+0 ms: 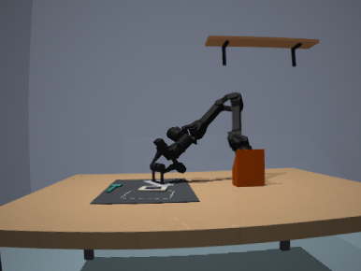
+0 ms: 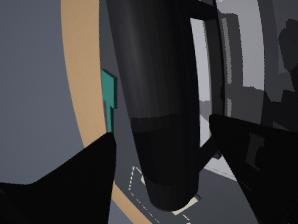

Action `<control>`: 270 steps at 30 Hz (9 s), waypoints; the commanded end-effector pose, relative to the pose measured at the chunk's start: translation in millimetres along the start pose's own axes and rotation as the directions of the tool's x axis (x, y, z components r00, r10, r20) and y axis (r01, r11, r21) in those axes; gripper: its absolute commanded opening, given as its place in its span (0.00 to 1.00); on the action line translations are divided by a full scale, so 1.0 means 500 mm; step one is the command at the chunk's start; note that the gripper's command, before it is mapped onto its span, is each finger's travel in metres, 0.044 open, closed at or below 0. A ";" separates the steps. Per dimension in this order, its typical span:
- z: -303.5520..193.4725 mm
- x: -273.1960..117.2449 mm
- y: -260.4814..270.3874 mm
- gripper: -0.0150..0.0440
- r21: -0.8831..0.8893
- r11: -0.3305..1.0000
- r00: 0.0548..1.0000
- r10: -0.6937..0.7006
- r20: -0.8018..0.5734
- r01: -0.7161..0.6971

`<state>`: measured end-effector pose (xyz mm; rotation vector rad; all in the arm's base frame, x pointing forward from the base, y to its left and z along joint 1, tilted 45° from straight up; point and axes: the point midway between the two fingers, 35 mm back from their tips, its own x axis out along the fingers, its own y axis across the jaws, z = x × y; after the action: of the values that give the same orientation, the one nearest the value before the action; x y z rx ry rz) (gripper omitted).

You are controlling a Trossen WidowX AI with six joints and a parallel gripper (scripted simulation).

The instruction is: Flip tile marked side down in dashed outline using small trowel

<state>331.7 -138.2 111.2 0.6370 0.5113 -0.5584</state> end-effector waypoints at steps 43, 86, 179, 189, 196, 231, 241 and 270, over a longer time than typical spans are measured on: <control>-0.004 0.015 0.039 0.25 0.004 1.000 1.000 -0.003 -0.008 0.003; -0.087 0.025 0.085 0.25 0.230 0.973 0.914 -0.077 0.399 -0.018; -0.223 0.056 0.154 0.25 0.304 0.951 0.939 -0.059 0.338 -0.049; -0.252 0.056 0.176 0.25 0.305 0.951 0.940 -0.059 0.337 -0.050; -0.274 0.061 0.188 0.25 0.306 0.951 0.940 -0.059 0.337 -0.050; -0.279 0.050 0.211 0.25 0.307 0.950 0.940 -0.059 0.336 -0.050; -0.227 0.009 0.210 0.25 0.306 0.951 0.940 -0.059 0.337 -0.049; -0.227 0.009 0.210 0.25 0.306 0.951 0.940 -0.059 0.337 -0.049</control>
<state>369.4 6.1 71.1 0.8189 0.0923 -0.7524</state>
